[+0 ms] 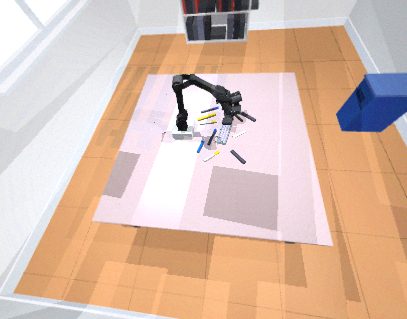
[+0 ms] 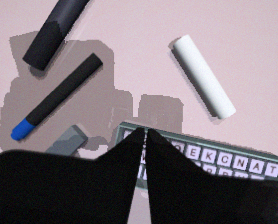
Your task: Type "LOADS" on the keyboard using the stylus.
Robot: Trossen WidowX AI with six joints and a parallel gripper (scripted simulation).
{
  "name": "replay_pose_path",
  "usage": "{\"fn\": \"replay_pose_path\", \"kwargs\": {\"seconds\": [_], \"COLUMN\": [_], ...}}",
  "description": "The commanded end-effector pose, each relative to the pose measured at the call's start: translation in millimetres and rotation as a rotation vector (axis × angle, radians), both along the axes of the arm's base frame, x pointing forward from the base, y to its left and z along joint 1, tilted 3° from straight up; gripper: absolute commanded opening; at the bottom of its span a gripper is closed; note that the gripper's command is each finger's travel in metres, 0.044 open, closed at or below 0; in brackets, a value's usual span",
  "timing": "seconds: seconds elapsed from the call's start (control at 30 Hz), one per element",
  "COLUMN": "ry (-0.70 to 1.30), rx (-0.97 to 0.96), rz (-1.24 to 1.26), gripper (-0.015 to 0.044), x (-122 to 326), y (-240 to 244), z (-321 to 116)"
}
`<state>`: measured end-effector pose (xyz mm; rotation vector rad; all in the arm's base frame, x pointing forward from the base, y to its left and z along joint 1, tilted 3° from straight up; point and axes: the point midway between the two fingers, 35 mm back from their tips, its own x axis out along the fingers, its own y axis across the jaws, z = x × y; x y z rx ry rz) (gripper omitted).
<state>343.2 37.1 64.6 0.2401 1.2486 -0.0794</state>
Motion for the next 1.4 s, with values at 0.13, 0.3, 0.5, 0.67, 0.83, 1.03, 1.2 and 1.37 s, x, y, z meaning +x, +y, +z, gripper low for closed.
{"fn": "replay_pose_path", "kwargs": {"seconds": [0.13, 0.3, 0.5, 0.67, 0.83, 1.03, 1.2, 1.37], "ry": [0.313, 0.313, 0.314, 0.314, 0.314, 0.315, 0.316, 0.316], "rx": [-0.008, -0.008, -0.011, -0.013, -0.013, -0.017, -0.019, -0.019], "rz": [-0.049, -0.049, -0.050, -0.050, -0.050, -0.051, -0.051, -0.051], "gripper": [0.0000, 0.0000, 0.0000, 0.0000, 0.0000, 0.0000, 0.0000, 0.0000], "x": [-28, -28, -37, -44, -44, -55, -60, -60], "y": [9, 9, -29, -49, -49, -91, -108, -108], "z": [-45, -45, -47, -48, -48, -50, -51, -51]}}
